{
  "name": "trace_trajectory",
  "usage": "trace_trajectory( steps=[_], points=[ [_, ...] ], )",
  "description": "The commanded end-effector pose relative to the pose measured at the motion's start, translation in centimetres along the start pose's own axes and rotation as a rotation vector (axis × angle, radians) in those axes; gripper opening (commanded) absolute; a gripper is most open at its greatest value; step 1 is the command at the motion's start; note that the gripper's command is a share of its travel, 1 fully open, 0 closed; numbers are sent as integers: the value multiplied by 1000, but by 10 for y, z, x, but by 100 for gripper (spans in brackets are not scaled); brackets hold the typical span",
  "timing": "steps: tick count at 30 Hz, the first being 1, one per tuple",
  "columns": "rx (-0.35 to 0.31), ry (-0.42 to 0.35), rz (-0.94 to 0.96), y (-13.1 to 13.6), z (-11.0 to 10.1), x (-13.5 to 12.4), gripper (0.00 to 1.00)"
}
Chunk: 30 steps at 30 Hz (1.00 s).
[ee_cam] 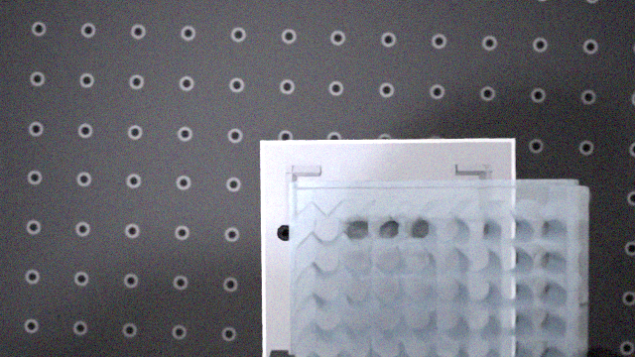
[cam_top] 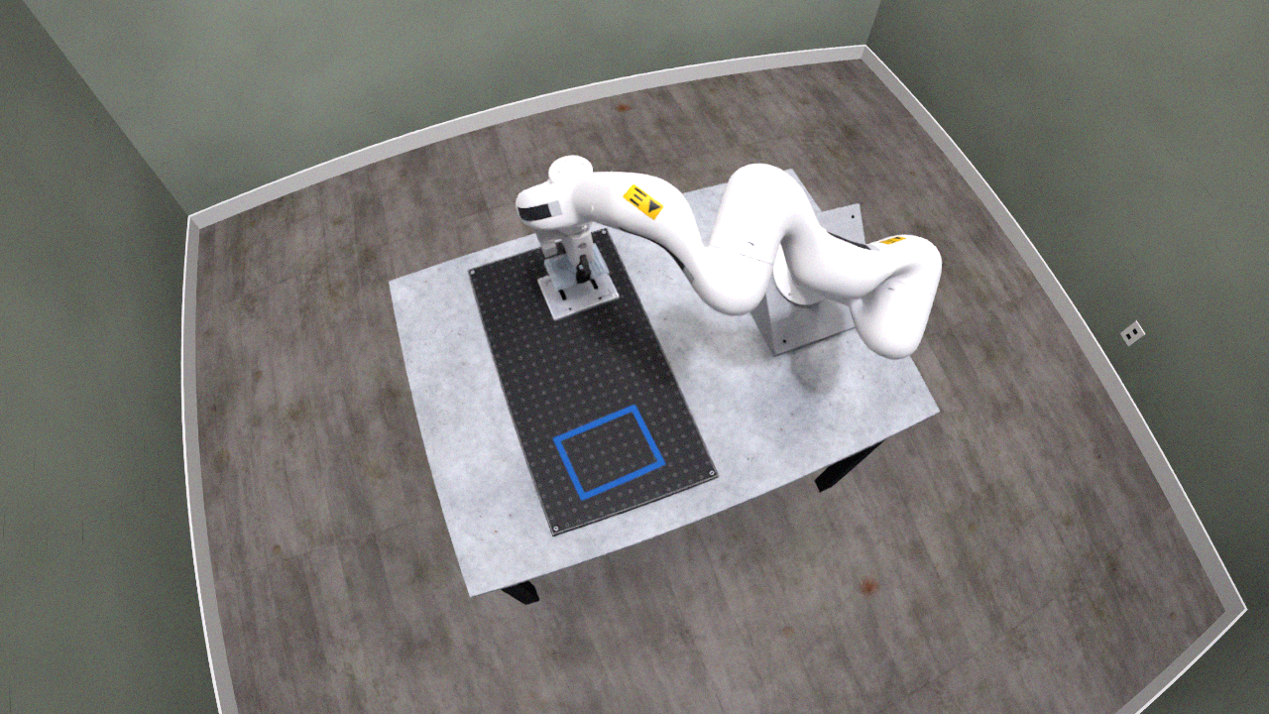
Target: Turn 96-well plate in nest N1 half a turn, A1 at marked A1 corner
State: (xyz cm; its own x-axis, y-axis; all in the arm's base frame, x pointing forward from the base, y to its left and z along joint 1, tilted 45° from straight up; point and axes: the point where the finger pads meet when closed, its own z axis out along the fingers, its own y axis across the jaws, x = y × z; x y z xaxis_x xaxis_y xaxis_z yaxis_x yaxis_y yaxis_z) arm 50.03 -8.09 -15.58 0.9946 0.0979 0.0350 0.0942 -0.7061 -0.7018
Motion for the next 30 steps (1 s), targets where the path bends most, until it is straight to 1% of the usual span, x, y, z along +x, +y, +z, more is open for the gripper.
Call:
trace_trajectory(
  steps=[1,20,30],
  points=[
    [-1,2,-1,0,-1,1,0],
    [-1,2,-1,-1,-1,1,0],
    [-1,2,-1,-1,15,1,0]
  ],
)
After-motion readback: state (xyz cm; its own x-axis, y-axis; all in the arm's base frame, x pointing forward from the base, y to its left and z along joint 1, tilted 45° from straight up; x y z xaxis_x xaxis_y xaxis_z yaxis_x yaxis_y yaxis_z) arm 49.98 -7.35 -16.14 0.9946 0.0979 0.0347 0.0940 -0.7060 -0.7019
